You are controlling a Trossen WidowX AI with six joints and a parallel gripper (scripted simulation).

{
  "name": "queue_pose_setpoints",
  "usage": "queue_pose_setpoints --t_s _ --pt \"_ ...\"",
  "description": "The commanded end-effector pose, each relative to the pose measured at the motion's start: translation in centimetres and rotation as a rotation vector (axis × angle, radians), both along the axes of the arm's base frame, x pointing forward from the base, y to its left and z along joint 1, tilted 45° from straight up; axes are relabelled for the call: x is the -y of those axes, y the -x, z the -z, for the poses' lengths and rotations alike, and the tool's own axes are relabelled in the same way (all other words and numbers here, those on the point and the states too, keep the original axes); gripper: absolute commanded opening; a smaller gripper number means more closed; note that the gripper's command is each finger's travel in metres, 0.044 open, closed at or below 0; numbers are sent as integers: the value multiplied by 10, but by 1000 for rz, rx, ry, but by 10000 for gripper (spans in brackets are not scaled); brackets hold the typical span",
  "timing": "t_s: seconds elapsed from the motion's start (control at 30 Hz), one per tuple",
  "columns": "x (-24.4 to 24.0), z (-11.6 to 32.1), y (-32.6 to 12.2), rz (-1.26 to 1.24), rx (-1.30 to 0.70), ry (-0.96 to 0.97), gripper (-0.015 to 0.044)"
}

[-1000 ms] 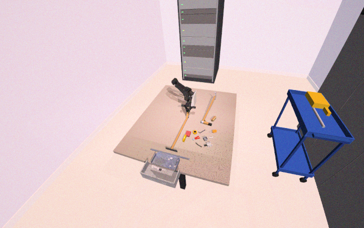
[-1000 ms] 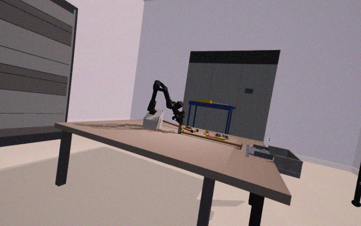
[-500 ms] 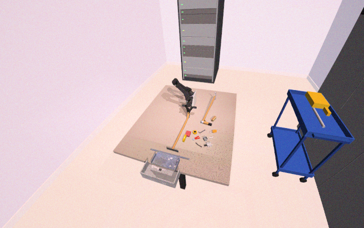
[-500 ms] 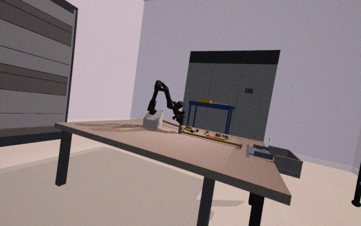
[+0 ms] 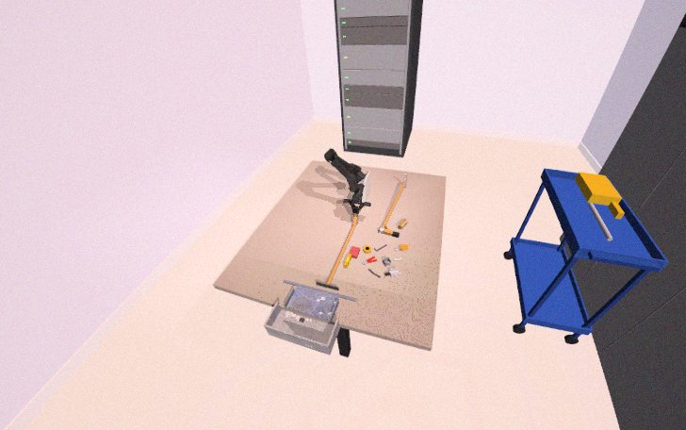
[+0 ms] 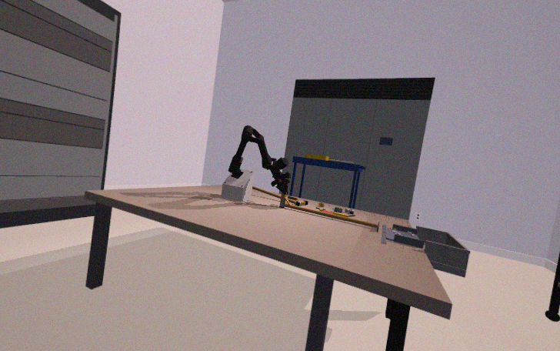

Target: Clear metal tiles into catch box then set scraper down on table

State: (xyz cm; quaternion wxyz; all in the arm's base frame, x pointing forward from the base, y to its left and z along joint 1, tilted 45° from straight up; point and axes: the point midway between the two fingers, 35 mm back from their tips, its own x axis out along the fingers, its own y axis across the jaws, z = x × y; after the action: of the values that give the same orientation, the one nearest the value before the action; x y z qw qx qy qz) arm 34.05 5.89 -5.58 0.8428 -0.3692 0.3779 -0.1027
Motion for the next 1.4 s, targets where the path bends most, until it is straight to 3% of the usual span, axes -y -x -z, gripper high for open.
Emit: queue_pose_setpoints --t_s 0.0,1.37 --pt "-5 -1 -11 -9 7 -9 0" --pt "6 -19 -48 -14 3 -9 0"
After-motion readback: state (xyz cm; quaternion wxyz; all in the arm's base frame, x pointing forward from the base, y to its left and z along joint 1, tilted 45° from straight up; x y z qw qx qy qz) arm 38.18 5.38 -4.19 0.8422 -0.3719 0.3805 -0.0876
